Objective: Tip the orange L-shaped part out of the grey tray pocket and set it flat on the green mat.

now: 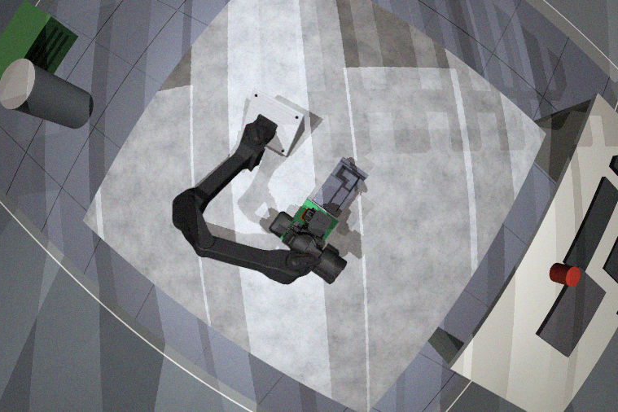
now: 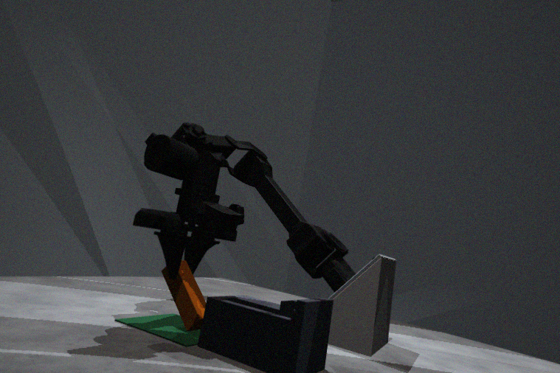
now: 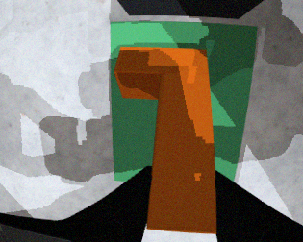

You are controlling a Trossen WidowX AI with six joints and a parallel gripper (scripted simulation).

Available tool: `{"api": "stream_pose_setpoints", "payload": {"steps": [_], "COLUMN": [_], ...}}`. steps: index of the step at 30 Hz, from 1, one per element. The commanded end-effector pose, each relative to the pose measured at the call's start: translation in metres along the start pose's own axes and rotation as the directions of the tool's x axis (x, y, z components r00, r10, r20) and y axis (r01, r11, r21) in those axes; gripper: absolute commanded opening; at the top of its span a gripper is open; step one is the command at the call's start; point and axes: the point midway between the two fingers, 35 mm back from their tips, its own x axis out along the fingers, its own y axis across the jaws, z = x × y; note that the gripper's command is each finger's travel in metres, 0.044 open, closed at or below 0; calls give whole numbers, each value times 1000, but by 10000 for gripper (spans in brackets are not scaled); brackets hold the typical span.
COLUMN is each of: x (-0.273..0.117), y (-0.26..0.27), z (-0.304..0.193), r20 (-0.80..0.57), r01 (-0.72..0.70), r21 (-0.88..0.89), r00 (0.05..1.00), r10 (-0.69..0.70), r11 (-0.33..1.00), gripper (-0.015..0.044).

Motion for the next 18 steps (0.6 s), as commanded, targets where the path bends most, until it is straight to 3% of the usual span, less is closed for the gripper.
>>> {"api": "stream_pose_setpoints", "payload": {"steps": [1,4,14,18], "x": [1,1,-2,-33], "y": [0,0,0,-2], "z": [-1,0,0,2], "r20": [-5,0,1,8], "r01": [0,-1,1,26], "r21": [-2,-1,-1,-8], "r00": [1000,1000,1000,1000], "r10": [0,1,-1,-25], "r11": [1000,1000,1000,1000], "gripper": [0,0,262,367]}}
